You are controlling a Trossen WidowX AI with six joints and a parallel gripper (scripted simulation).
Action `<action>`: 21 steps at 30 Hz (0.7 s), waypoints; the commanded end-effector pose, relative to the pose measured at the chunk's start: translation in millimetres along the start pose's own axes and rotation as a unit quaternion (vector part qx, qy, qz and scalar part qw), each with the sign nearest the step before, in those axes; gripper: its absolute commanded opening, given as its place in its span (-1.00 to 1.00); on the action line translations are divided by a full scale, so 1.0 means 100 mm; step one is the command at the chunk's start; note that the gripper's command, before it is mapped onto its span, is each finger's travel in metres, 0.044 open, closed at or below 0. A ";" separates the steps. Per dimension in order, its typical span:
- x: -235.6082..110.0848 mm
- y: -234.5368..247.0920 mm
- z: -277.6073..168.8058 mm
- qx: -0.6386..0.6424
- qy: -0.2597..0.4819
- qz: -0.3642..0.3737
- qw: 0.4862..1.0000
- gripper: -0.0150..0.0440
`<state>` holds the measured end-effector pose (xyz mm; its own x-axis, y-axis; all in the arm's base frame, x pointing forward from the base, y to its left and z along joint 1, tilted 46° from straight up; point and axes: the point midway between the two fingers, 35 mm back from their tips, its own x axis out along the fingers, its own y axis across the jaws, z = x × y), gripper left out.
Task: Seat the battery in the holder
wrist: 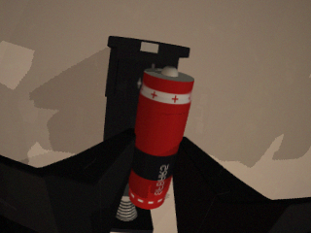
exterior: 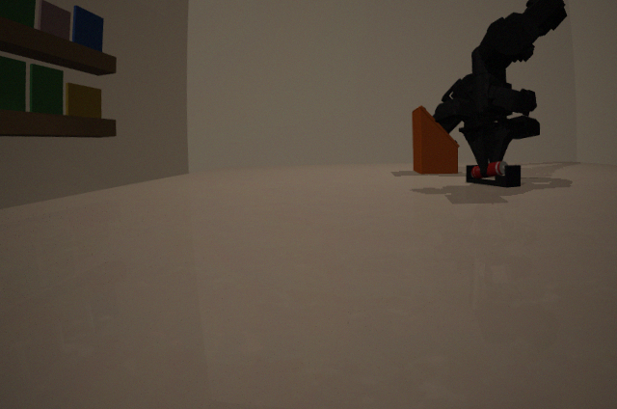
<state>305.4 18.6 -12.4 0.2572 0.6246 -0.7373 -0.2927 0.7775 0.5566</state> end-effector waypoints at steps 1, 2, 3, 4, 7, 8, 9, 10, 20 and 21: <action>0.06 0.06 -0.08 0.001 0.028 0.007 1.000 -0.27; 0.06 0.06 -0.08 0.001 0.031 0.006 0.999 -0.27; 0.06 0.06 -0.07 0.000 0.035 0.006 0.999 -0.27; 0.06 0.07 -0.07 0.000 0.039 0.005 0.999 -0.27; 0.05 0.08 -0.07 -0.001 0.049 0.003 0.999 -0.27; 0.05 0.08 -0.07 -0.001 0.053 0.002 0.999 -0.27; 0.05 0.08 -0.07 -0.002 0.056 0.002 0.998 -0.27; 0.05 0.08 -0.07 -0.002 0.060 0.001 0.998 -0.27; 0.05 0.11 -0.06 -0.006 0.096 -0.008 0.995 -0.27; 0.04 0.12 -0.06 -0.006 0.099 -0.009 0.995 -0.27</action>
<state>304.3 25.7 -7.6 0.1208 0.5850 -0.8020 -0.3068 0.7903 0.5303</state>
